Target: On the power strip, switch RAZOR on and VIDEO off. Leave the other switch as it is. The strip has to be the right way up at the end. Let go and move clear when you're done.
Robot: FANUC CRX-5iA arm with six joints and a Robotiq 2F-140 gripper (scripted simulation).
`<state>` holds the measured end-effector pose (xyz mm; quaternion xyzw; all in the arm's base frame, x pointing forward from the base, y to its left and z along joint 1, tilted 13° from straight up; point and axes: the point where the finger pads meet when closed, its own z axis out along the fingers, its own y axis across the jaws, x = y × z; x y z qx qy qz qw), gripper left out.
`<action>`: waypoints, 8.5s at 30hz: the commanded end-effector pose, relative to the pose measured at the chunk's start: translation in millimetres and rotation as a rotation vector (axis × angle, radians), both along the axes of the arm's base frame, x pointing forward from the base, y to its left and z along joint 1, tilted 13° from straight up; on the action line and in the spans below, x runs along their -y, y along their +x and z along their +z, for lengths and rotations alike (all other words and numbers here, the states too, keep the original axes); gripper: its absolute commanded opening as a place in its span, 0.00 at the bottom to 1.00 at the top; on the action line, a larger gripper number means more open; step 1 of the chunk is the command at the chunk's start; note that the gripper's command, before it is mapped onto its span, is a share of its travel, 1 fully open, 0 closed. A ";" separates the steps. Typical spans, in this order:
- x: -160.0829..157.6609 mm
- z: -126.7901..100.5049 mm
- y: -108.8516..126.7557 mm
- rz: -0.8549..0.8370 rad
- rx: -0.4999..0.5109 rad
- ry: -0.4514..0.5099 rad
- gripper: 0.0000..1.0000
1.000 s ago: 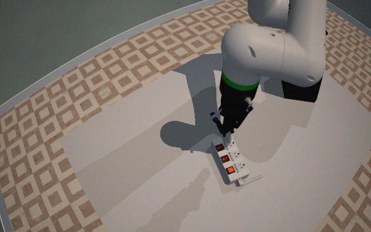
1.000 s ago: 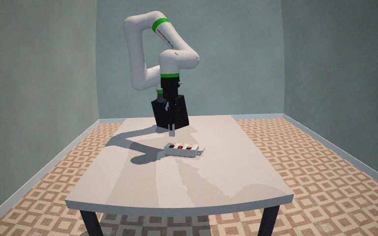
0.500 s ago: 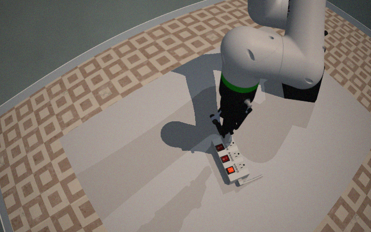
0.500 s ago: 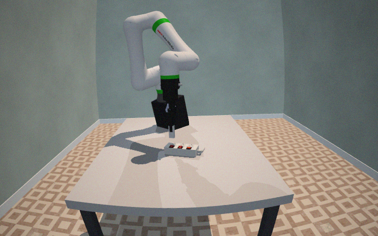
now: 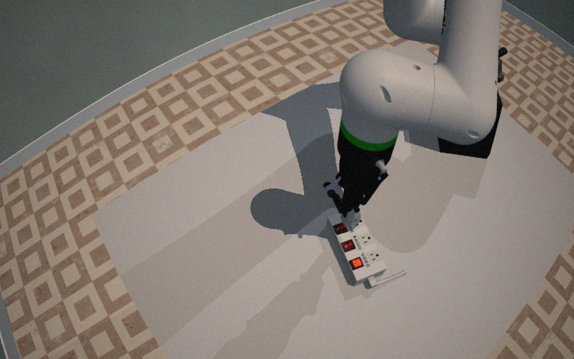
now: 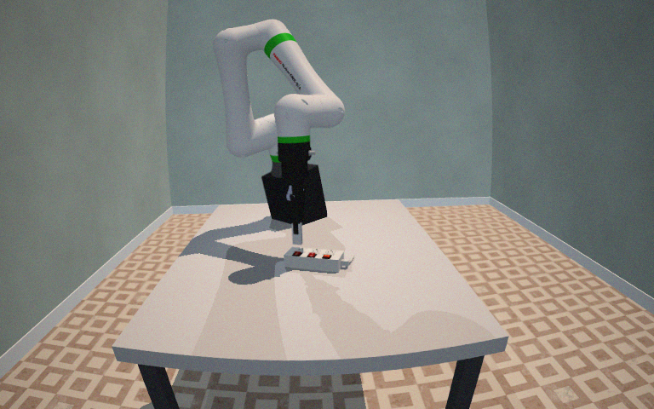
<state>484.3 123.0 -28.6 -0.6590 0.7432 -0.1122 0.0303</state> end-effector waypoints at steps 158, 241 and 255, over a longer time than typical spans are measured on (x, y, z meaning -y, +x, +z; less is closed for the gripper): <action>-0.9 10.9 -1.3 0.000 0.000 0.000 0.00; -89.0 -2.4 26.9 0.000 0.000 0.000 0.00; -87.1 -16.9 29.9 0.000 0.000 0.000 0.00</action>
